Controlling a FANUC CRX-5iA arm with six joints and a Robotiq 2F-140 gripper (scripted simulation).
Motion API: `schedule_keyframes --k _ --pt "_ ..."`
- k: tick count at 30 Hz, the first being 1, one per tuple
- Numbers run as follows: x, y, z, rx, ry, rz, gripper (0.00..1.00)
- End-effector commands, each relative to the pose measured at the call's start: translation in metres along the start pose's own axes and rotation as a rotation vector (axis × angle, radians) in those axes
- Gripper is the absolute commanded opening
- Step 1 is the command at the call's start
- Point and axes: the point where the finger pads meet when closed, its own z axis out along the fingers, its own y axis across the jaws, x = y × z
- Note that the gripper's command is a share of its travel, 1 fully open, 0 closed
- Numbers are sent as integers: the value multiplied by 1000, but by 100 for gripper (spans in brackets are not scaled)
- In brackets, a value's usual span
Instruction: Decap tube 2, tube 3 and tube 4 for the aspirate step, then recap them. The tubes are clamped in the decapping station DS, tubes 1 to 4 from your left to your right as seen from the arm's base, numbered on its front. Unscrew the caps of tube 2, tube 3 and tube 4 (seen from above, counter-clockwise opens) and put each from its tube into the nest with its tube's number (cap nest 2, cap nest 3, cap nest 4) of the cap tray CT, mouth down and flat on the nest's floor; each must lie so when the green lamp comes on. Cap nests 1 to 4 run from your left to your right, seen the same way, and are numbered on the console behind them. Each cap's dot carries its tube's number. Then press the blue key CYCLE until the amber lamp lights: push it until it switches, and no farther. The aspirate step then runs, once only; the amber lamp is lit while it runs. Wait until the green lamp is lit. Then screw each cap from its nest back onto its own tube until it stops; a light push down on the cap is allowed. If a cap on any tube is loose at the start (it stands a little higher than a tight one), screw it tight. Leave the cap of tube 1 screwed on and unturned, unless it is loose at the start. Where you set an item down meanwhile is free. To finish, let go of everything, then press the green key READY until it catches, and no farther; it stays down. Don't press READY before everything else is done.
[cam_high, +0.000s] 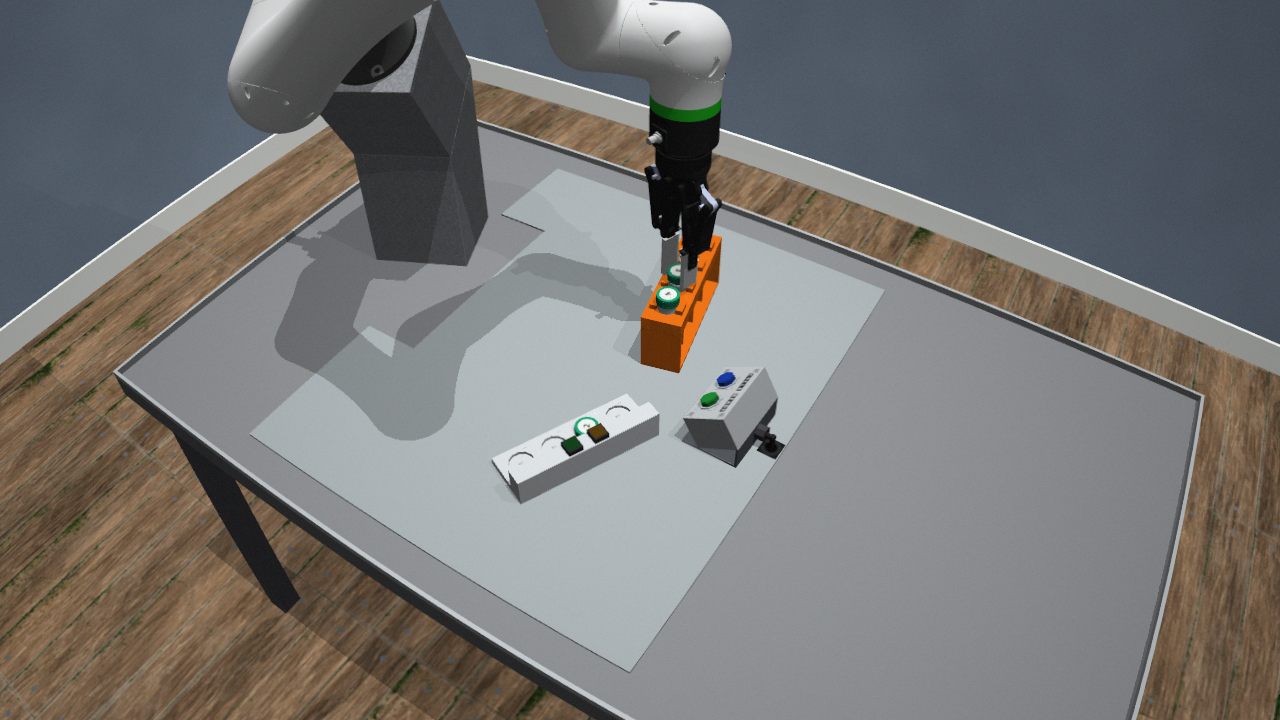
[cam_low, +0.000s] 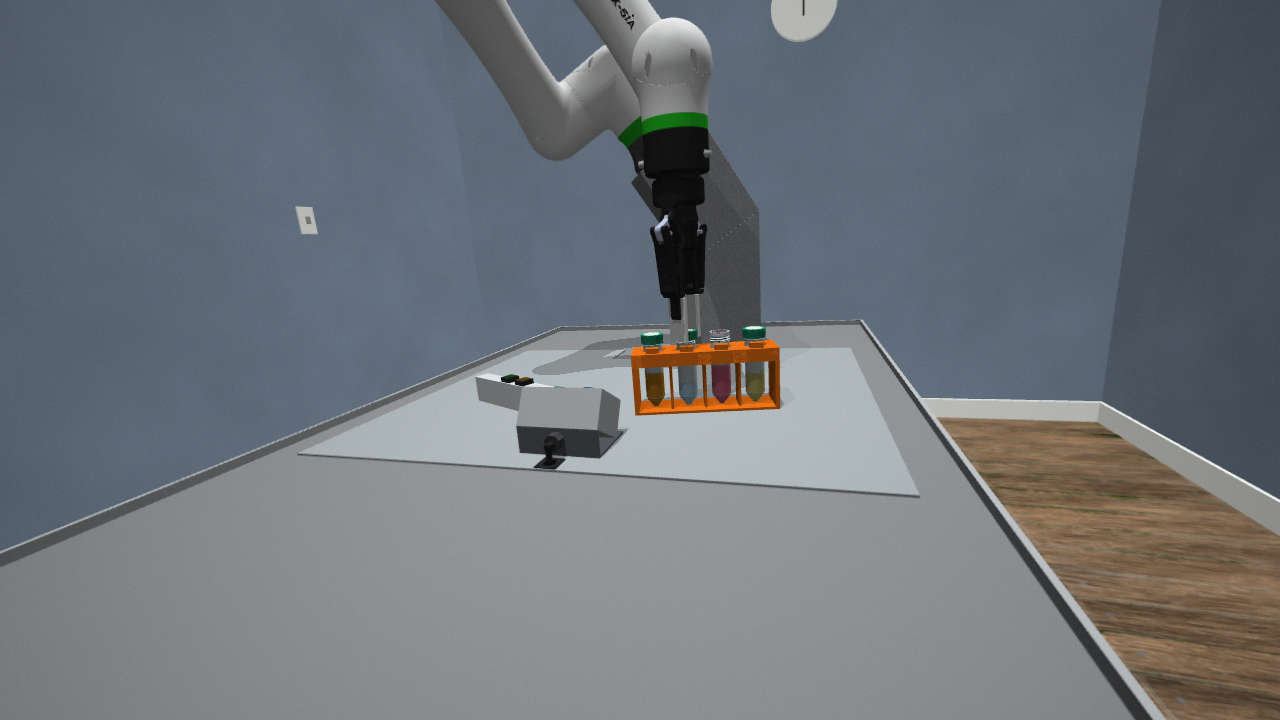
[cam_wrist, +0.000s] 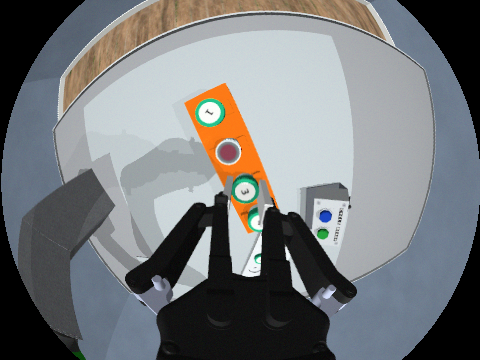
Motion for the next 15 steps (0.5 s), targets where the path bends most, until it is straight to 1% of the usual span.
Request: schedule_keyframes --k 1,8,13,15 --pt "0 0 0 -4 1 1 0" --pt "0 0 0 -4 1 1 0" --pt "0 0 0 -4 0 -249 0" --pt "0 0 0 -4 0 -249 0"
